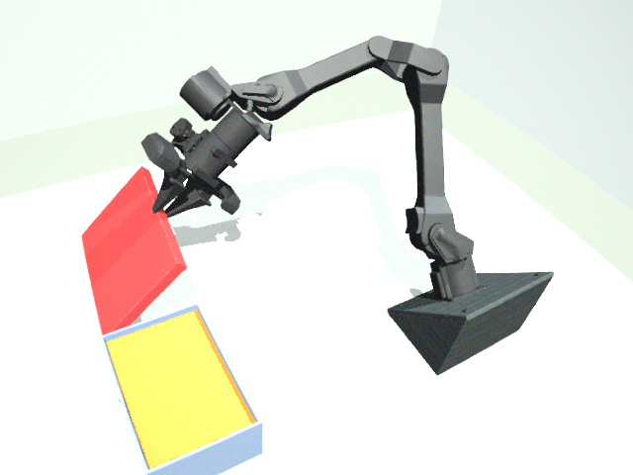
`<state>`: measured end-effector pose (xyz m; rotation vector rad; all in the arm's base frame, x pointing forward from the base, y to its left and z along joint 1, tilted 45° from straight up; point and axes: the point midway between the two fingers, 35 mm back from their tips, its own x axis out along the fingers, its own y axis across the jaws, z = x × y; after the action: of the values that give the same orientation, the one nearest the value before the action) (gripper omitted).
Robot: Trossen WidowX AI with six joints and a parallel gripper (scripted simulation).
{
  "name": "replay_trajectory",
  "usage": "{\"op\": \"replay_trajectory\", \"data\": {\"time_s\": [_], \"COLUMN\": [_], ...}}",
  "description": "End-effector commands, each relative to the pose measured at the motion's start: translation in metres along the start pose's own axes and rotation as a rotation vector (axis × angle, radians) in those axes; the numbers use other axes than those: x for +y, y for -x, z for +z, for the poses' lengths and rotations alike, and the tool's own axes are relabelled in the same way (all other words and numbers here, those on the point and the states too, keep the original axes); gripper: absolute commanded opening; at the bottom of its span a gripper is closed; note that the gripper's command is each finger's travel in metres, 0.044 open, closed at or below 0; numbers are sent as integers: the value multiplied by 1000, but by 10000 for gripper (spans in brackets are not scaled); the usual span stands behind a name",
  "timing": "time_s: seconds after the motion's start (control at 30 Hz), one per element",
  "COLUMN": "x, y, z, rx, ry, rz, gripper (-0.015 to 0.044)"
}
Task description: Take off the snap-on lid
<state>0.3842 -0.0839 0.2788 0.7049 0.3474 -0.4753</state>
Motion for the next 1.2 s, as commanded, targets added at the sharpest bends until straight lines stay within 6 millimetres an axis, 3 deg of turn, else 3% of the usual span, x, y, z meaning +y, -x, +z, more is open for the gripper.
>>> {"op": "replay_trajectory", "data": {"time_s": [0.0,1.17], "x": [0,-21], "y": [-2,-20], "z": [-1,-1], "rx": [3,2], "ry": [4,5], "rz": [12,12], "gripper": [0,0]}}
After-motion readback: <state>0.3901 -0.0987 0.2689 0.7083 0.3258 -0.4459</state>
